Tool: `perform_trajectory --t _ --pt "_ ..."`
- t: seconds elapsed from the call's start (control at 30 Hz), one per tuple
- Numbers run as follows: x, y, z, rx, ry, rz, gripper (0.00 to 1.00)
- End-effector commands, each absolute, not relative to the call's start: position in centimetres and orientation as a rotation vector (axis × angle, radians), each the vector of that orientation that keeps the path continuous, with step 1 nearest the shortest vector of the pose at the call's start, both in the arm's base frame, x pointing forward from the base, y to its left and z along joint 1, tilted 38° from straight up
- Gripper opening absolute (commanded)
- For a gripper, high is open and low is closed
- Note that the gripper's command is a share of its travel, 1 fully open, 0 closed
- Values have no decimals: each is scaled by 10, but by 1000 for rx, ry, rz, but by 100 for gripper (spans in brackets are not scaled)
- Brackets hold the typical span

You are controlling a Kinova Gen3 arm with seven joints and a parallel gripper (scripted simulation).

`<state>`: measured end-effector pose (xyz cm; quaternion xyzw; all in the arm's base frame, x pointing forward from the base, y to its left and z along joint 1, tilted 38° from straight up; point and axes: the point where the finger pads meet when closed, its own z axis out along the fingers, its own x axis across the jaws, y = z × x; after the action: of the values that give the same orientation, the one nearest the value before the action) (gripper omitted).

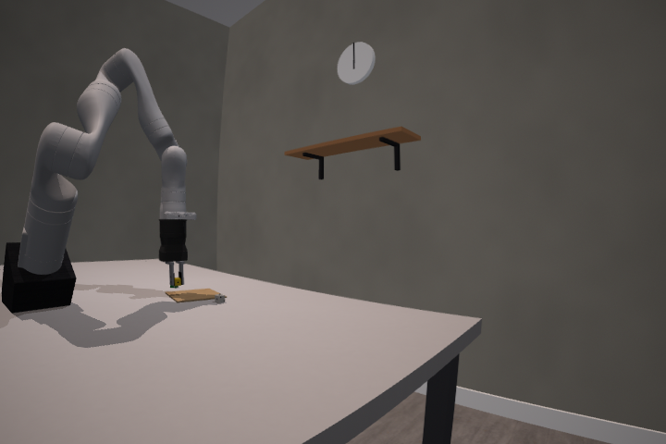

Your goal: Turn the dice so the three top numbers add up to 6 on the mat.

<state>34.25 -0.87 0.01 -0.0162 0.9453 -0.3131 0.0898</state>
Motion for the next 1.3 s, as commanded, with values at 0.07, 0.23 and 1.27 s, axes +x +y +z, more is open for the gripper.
perform_trajectory --t 0.07,0.23,1.27 --pt "343 -23 -7 -22 2816 -944 40" --pt "345 -28 -14 -22 2816 -944 40" --pt "345 -28 -15 -22 2816 -944 40"
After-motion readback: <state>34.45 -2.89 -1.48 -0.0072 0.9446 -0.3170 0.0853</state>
